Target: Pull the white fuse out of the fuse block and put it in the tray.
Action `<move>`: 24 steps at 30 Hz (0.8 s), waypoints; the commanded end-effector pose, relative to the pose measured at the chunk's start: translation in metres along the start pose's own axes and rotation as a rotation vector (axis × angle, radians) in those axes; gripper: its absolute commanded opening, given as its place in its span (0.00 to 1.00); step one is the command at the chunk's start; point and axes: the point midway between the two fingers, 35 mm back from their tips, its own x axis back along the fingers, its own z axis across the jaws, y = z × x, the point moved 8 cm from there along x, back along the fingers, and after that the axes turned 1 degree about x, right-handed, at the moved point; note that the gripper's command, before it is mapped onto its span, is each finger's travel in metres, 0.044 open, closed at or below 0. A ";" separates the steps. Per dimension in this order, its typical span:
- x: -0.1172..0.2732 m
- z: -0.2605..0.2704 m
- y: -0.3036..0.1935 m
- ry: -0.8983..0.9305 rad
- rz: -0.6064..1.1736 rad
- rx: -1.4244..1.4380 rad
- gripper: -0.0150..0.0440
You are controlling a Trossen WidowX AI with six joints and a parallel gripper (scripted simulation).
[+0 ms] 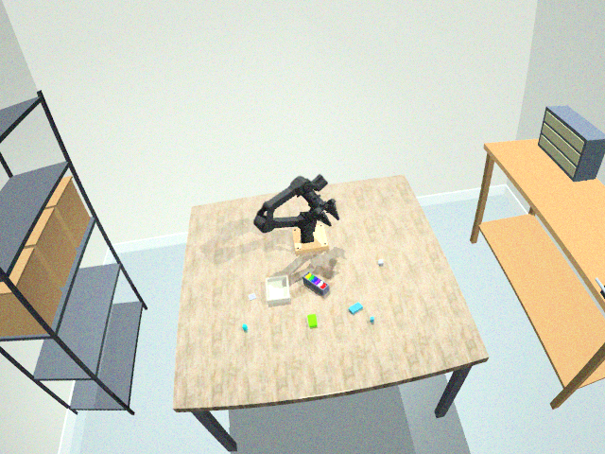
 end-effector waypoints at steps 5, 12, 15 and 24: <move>-0.003 -0.002 -0.014 0.096 -0.113 -0.373 0.71; -0.027 0.000 -0.042 0.372 -0.262 -1.145 0.40; -0.044 0.005 -0.052 0.523 -0.290 -1.480 0.37; -0.105 0.049 -0.068 1.078 -0.166 -2.464 0.37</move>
